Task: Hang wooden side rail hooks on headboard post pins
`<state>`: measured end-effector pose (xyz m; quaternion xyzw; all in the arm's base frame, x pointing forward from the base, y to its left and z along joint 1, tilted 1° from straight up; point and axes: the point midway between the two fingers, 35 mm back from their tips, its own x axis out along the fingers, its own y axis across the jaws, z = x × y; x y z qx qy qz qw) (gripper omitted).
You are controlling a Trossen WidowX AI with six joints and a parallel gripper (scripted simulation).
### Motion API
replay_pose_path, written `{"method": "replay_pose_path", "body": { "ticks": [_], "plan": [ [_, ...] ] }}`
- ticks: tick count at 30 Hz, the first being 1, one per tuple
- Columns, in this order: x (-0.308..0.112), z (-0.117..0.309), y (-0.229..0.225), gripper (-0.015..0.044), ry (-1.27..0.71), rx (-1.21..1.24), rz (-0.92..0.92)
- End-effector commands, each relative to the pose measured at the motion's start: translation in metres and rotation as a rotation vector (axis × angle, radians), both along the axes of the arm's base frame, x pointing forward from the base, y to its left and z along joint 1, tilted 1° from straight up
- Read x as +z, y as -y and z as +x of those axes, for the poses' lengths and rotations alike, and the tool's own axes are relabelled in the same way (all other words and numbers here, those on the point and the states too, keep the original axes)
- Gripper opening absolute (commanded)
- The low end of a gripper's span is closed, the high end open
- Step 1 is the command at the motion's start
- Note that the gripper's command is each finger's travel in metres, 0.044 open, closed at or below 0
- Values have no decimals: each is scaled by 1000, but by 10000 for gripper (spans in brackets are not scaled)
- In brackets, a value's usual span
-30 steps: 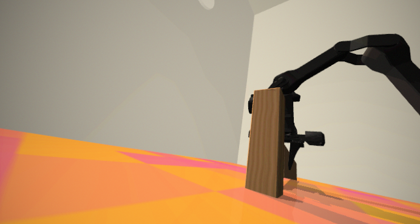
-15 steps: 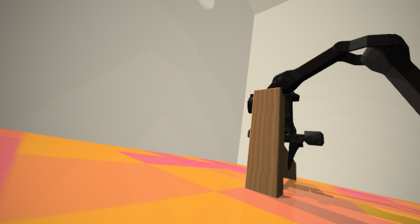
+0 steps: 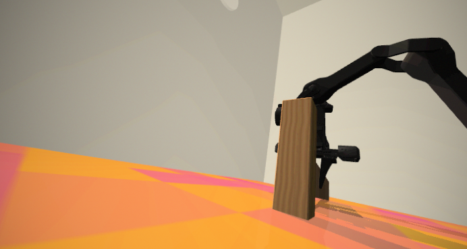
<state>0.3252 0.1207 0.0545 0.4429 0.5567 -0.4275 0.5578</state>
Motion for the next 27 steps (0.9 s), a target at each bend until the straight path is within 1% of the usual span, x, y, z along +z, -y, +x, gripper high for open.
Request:
{"method": "replay_pose_path", "body": {
  "ticks": [1,27],
  "plan": [
    [1,1,-1,0,8,1,1],
    [2,-1,-4,0,8,1,2]
  ]
}}
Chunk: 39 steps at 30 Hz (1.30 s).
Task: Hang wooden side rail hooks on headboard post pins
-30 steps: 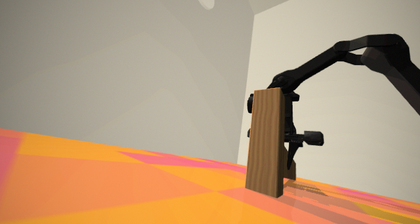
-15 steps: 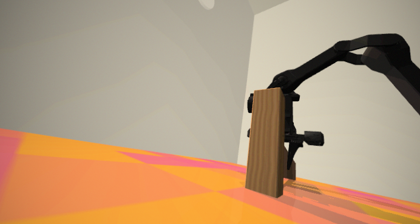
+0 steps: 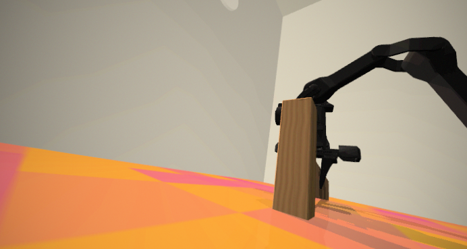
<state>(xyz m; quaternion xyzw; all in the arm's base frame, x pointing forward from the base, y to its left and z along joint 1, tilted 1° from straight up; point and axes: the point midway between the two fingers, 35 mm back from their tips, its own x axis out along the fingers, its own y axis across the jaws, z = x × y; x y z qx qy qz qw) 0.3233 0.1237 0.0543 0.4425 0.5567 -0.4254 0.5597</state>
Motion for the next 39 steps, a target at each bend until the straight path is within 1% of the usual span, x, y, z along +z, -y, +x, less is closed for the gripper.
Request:
{"method": "replay_pose_path", "body": {
  "ticks": [1,39],
  "plan": [
    [2,1,-1,0,5,-3,2],
    [2,1,-5,0,5,-3,2]
  ]
}}
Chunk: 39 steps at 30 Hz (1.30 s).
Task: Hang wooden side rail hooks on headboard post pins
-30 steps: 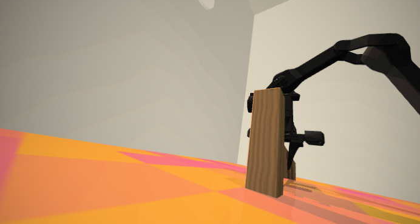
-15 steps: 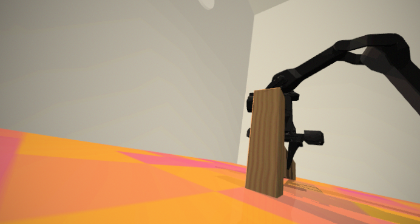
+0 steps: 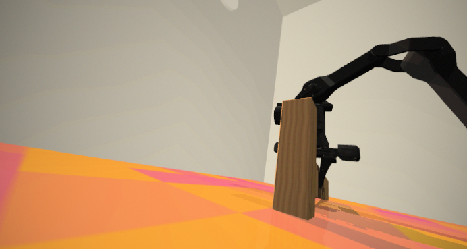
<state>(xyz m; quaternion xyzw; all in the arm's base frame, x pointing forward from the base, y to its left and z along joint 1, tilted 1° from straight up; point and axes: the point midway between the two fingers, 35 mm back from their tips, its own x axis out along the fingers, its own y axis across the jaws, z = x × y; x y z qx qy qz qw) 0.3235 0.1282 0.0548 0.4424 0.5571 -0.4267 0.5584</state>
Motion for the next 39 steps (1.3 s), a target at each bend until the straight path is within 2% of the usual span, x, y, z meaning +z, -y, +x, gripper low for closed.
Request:
{"method": "replay_pose_path", "body": {
  "ticks": [1,39],
  "plan": [
    [1,1,-1,0,8,-1,2],
    [2,0,-5,0,8,-1,2]
  ]
}}
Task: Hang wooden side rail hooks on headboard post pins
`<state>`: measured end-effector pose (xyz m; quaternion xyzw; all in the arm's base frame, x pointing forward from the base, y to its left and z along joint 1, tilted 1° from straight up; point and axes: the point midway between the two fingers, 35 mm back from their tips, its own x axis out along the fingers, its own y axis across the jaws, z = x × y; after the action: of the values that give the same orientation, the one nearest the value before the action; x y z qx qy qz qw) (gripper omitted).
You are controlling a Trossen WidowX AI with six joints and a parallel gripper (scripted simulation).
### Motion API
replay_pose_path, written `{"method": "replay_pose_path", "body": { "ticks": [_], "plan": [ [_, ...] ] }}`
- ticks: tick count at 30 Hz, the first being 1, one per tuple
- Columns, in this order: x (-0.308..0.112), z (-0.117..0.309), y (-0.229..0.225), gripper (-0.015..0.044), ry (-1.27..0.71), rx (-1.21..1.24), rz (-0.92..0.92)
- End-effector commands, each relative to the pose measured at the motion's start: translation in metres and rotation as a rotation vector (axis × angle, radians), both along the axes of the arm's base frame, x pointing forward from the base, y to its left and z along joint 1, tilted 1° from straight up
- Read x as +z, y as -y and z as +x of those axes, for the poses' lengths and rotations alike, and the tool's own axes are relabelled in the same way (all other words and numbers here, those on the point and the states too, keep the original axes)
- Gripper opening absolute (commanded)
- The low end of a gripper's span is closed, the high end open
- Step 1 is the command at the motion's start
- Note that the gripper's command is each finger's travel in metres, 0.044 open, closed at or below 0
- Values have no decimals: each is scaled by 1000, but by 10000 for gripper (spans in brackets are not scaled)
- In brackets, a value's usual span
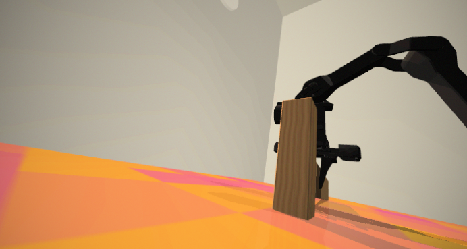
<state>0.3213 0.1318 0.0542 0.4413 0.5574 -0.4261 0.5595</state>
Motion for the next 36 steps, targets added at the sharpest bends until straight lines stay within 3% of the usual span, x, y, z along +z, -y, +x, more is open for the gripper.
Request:
{"method": "replay_pose_path", "body": {
  "ticks": [1,36],
  "plan": [
    [3,2,-1,0,7,-4,4],
    [2,1,-5,0,7,-4,4]
  ]
}}
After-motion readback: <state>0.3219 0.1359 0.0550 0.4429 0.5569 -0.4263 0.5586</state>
